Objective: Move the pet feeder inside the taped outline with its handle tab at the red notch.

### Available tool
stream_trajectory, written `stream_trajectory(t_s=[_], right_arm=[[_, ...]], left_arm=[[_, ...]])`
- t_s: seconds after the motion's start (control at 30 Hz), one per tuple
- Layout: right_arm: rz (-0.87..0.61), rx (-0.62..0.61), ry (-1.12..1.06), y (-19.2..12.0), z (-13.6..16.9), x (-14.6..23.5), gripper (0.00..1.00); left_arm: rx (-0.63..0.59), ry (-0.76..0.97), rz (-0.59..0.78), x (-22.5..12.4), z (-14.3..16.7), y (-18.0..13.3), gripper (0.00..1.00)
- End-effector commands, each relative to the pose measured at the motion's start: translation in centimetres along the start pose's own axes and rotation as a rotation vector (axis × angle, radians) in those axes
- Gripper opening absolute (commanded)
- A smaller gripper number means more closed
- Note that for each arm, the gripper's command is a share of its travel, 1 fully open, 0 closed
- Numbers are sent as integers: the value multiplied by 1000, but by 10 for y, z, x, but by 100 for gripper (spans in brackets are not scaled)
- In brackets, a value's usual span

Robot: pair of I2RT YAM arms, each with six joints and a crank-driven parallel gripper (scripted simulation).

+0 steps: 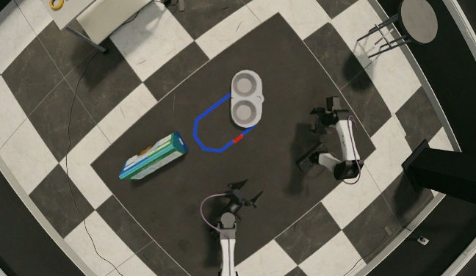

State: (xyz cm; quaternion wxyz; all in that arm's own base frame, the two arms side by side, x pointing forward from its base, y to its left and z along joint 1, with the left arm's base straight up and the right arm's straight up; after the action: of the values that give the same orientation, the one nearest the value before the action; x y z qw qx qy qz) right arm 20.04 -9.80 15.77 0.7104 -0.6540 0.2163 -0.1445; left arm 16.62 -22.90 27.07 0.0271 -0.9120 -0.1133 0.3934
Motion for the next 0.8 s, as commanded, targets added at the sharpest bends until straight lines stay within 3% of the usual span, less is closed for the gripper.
stream_trajectory(t_s=[0.0,0.57,0.77], right_arm=[[-14,-3,1,-3,0,1,100],[-14,-3,1,-3,0,1,100],[-97,-68,-117,0,8,9,100]], left_arm=[[-10,13,10,-3,-3,-1,100],[-10,13,10,-3,-3,-1,100],[-172,205,-27,9,-17,11,100]])
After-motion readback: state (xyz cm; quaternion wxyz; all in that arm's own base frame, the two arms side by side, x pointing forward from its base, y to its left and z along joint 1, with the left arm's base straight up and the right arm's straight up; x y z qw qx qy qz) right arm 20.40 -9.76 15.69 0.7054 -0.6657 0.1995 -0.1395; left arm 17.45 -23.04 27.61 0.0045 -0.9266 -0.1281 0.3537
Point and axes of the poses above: on each arm, the point where the finger pads meet when closed, its own y axis out along the fingers, its own x axis across the jaws, z = x × y, the point moved 8 cm from there along -y, back along the fingers, and after that the axes turned 13 degrees about -y, right-handed, at the moved point
